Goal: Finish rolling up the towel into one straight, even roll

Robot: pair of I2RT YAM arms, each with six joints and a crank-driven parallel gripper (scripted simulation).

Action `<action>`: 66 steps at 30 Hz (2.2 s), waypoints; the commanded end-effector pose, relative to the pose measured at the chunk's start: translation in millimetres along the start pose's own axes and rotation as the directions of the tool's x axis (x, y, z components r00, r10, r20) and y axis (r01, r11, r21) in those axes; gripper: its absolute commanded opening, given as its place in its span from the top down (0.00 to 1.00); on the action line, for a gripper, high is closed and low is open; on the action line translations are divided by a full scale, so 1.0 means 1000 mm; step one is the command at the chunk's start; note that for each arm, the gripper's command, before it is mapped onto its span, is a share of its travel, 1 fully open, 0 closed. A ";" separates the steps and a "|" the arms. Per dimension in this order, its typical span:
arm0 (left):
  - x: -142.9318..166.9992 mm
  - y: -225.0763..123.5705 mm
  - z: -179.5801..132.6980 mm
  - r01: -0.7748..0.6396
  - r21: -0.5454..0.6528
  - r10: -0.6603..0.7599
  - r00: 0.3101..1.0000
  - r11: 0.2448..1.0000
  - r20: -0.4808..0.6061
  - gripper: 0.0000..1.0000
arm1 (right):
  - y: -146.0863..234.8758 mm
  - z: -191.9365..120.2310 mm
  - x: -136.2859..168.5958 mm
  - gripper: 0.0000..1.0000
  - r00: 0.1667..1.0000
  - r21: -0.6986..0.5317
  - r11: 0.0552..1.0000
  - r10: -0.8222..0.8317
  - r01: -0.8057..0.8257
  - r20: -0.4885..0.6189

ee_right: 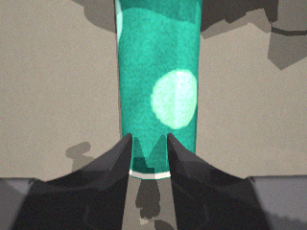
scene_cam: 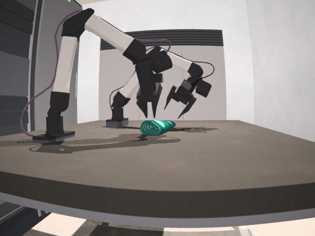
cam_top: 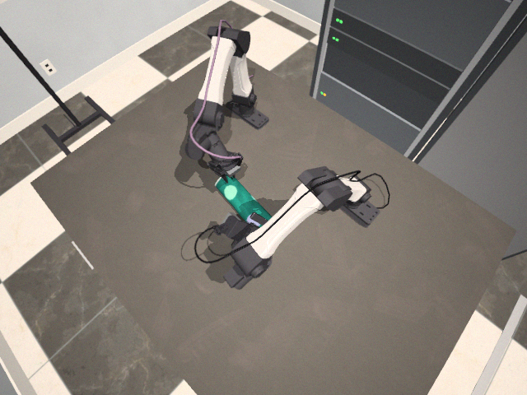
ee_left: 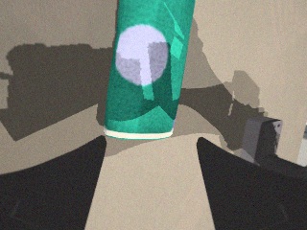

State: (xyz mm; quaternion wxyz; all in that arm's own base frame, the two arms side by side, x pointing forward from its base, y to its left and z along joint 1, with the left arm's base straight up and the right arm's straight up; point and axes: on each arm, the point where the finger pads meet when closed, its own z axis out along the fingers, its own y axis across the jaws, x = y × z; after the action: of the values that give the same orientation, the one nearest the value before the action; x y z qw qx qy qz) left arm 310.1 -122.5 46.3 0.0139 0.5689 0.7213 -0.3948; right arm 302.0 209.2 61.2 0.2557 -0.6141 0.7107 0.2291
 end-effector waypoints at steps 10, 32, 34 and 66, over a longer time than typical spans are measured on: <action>-0.001 -0.004 -0.007 0.011 0.187 0.000 0.998 0.982 -0.056 0.15 | 0.001 0.018 0.013 0.68 1.000 0.005 1.000 -0.012 0.012 -0.003; -0.001 -0.004 -0.007 0.011 0.187 0.000 0.998 0.982 -0.056 0.15 | 0.001 0.000 -0.002 0.68 1.000 0.005 1.000 -0.012 0.012 -0.003; -0.001 -0.004 -0.007 0.011 0.187 0.000 0.998 0.982 -0.056 0.15 | 0.001 -0.003 -0.005 0.68 1.000 0.005 1.000 -0.012 0.012 -0.003; -0.001 -0.004 -0.007 0.011 0.187 0.000 0.998 0.982 -0.056 0.15 | 0.002 -0.039 -0.016 0.15 1.000 0.005 1.000 -0.012 0.012 -0.003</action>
State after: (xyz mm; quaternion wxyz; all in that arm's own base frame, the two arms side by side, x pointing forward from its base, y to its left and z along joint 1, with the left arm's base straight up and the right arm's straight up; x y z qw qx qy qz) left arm 310.1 -122.5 46.3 0.0139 0.5689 0.7213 -0.3948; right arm 294.1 204.7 79.5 0.2436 -0.6162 0.7123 0.2315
